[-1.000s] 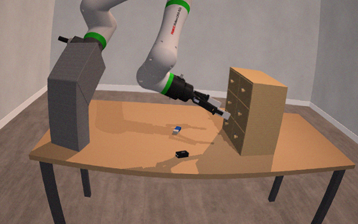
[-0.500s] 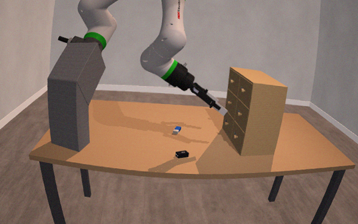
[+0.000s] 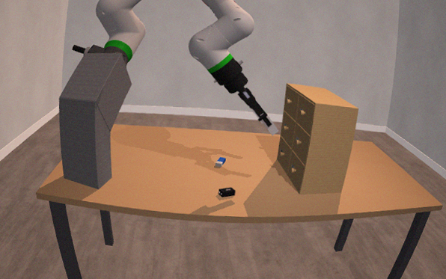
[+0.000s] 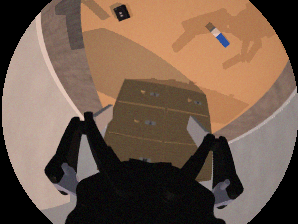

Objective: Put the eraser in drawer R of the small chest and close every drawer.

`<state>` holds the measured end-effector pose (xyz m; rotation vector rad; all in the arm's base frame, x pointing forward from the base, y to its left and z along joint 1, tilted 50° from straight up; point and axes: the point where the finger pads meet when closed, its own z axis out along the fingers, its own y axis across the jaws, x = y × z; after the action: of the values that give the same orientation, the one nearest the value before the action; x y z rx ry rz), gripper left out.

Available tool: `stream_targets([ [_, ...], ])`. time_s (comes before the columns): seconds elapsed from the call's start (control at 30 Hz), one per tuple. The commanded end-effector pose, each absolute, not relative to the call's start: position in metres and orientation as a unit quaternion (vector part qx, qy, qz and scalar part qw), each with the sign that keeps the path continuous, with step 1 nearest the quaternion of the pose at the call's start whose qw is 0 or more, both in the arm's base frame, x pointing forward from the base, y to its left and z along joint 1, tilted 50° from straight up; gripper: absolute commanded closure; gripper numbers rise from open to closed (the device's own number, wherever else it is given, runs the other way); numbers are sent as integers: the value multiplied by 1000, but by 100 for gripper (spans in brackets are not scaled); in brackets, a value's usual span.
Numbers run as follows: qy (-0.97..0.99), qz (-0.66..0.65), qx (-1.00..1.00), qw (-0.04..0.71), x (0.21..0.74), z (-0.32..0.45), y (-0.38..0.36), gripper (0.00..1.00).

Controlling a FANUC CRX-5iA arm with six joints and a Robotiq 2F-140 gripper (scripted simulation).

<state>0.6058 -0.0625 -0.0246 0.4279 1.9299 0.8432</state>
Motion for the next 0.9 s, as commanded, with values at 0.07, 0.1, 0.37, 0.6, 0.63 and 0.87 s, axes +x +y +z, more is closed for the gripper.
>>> stream_targets([
  [0.07,828,372,142,395,591,-18,-62,0],
  [0.1,833,374,137,385,588,-17,-63,0],
  [0.37,869,386,96,293,566,-11,-72,0],
  [0.6,889,392,68,228,550,-6,-78,0],
  [0.63,889,392,68,228,550,-6,-78,0],
  [0.87,901,395,44,175,538,-3,-83,0],
])
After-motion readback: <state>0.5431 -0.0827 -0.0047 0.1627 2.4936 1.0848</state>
